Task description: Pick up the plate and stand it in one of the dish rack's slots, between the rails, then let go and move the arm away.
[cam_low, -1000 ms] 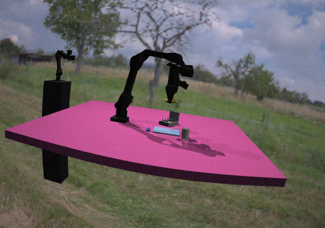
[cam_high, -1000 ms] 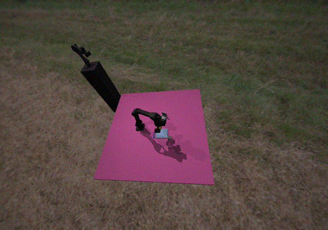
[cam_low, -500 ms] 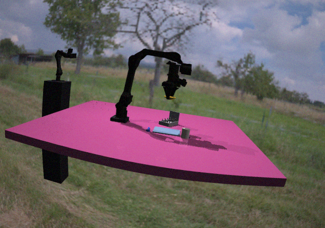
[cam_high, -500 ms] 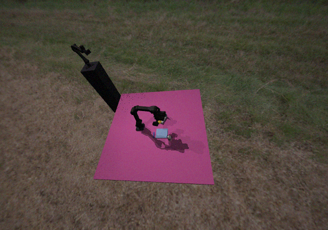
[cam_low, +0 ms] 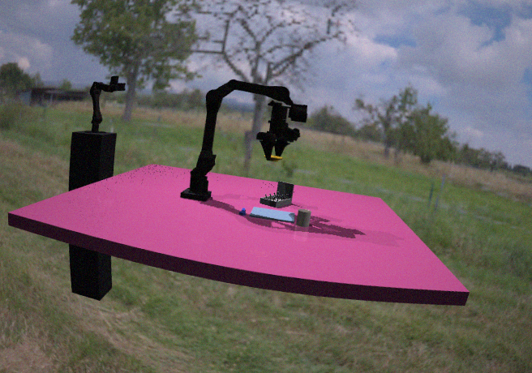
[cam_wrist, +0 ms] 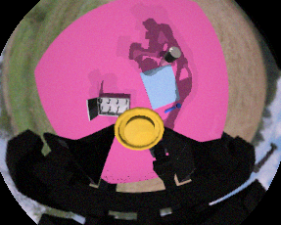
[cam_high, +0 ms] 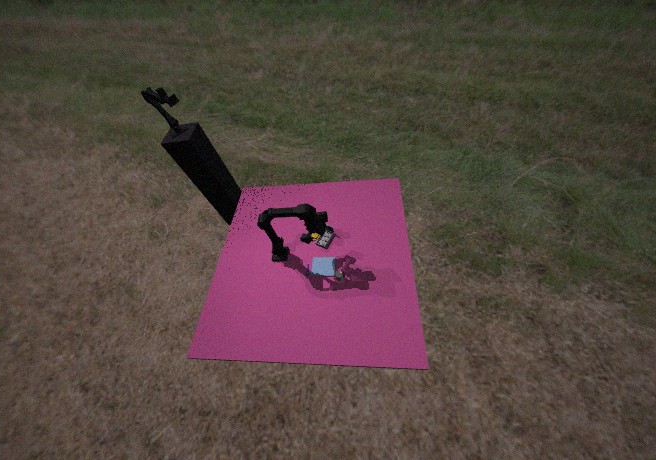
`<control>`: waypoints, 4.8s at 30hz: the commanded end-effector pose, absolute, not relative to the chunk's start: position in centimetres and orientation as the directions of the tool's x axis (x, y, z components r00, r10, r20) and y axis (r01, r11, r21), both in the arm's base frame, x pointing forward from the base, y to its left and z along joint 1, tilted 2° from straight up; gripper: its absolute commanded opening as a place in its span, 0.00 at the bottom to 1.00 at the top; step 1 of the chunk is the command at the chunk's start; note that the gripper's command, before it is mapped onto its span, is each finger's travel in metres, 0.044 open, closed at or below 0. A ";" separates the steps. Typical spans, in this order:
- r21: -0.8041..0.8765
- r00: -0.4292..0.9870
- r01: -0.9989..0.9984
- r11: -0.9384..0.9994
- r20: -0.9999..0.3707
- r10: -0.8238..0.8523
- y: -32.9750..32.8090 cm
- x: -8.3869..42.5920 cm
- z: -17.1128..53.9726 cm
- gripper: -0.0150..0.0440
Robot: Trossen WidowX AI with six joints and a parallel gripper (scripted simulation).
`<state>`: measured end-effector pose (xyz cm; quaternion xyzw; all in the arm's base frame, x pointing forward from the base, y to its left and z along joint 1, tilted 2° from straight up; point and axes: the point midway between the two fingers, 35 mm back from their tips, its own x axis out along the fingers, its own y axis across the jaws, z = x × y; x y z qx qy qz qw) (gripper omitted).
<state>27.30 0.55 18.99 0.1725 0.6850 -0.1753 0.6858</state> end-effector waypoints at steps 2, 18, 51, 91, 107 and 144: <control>0.065 0.033 0.463 0.884 -0.998 0.056 1.1 28.6 17.5 0.25; 0.372 0.225 0.269 0.889 -0.921 0.317 2.2 34.4 11.2 0.25; 0.548 0.534 -0.412 0.728 -0.502 0.681 2.0 37.4 4.4 0.25; 0.005 0.486 -0.874 0.486 -0.024 0.874 3.0 27.0 4.2 0.25; 0.010 0.487 -0.873 0.487 -0.031 0.873 3.5 27.4 4.2 0.25; 0.020 0.486 -0.873 0.487 -0.033 0.873 4.0 27.4 2.7 0.57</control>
